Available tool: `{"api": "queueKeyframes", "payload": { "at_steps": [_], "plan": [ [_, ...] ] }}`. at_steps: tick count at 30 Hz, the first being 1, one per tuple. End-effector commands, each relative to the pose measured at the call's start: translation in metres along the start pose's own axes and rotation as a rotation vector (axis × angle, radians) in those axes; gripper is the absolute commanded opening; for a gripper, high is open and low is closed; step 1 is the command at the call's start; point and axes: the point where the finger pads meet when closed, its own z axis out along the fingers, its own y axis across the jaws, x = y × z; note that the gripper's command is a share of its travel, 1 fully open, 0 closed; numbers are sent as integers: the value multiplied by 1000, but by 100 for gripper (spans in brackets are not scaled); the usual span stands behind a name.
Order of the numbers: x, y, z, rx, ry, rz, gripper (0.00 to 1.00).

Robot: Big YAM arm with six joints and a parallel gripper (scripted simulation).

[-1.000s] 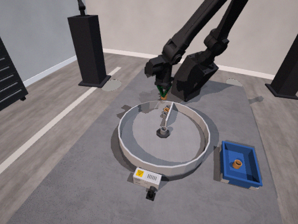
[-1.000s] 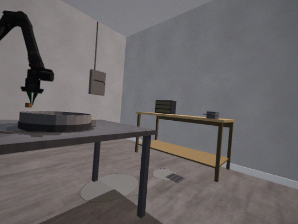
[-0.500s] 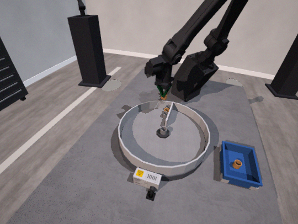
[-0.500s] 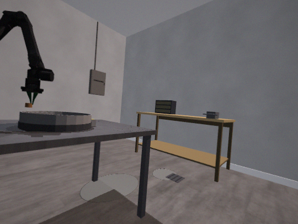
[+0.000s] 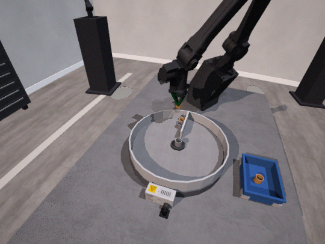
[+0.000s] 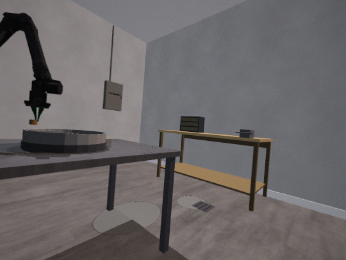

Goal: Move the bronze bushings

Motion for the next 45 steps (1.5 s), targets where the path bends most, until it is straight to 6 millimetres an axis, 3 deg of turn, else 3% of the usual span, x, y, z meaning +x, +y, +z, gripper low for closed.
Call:
{"api": "queueKeyframes", "payload": {
  "at_steps": [1,7,23,32,35,38,40,45],
  "plan": [
    [-5,5,-6,-14,-10,-4,0],
    [-3,5,-6,-14,-10,-7,0],
    [41,13,-4,-17,-9,-46,0],
    [107,23,-3,-10,-6,-100,0],
    [137,44,-8,-27,-6,-132,0],
    [168,49,-8,-28,-4,-159,0],
    [168,49,-8,-28,-4,-159,0],
    [226,60,-9,-30,1,-208,0]
  ]
}}
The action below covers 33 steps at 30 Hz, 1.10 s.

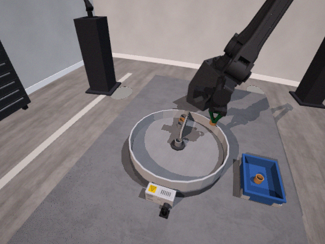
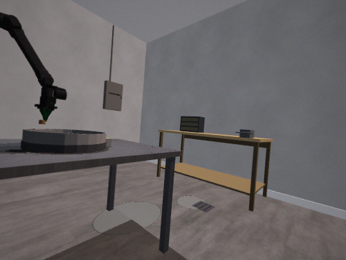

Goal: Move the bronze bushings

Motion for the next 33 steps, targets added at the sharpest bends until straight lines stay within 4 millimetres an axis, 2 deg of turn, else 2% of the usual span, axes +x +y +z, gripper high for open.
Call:
{"api": "queueKeyframes", "payload": {
  "at_steps": [1,7,8,10,12,19,26,29,30,33],
  "plan": [
    [41,35,-11,-41,-1,-8,0],
    [112,63,-14,-45,6,-72,0],
    [118,62,-2,-13,0,-72,0],
    [141,72,-2,-13,0,-93,0],
    [141,72,-2,-13,0,-93,0],
    [204,98,-3,-16,2,-151,0],
    [234,110,-3,-17,2,-179,0],
    [236,111,-3,-17,2,-181,0],
    [226,119,-6,-27,-4,-158,0],
    [237,116,-5,-21,1,-176,0]
  ]
}}
